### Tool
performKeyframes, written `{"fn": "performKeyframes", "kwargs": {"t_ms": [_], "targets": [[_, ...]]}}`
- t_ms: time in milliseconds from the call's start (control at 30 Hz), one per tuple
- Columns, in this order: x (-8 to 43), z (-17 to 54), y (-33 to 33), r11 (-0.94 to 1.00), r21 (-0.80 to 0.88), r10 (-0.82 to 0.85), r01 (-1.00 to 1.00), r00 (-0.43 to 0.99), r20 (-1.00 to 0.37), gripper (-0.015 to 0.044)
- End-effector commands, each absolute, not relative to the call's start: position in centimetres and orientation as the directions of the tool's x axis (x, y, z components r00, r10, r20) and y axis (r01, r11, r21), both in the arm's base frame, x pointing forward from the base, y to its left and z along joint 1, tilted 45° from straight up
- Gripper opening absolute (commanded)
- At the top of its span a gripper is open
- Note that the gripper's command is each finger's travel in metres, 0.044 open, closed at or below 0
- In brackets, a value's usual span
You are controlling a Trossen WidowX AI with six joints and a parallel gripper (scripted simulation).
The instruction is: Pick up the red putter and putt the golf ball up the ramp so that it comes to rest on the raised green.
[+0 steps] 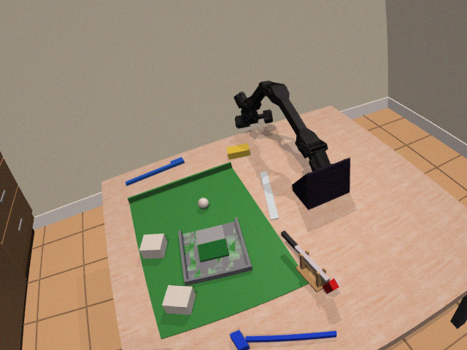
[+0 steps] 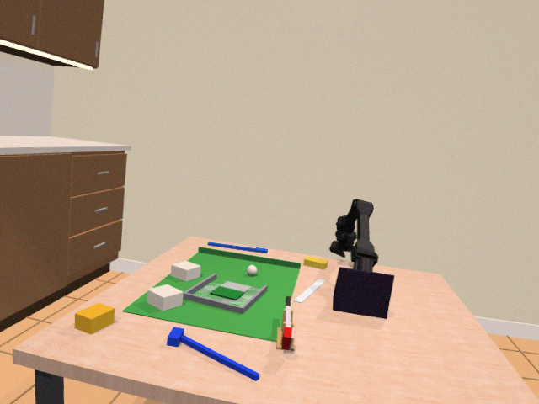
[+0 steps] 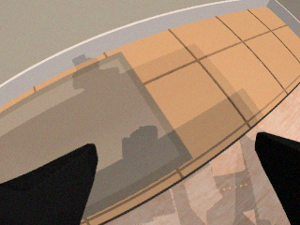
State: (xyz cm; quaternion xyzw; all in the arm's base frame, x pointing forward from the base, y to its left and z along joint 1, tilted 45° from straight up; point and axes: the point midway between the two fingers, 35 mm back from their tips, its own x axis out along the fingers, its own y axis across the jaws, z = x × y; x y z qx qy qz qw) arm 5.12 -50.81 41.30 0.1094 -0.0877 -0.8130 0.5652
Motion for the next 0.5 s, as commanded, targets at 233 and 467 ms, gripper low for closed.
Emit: {"fn": "performKeyframes", "kwargs": {"t_ms": [233, 467], "targets": [[18.4, 37.5, -46.6, -0.072, 0.154, -0.982, 0.985, -0.043, -0.185, 0.044], [27.2, 34.2, -42.0, 0.181, 0.024, -0.946, 0.983, 0.18, -0.269, 0.044]]}}
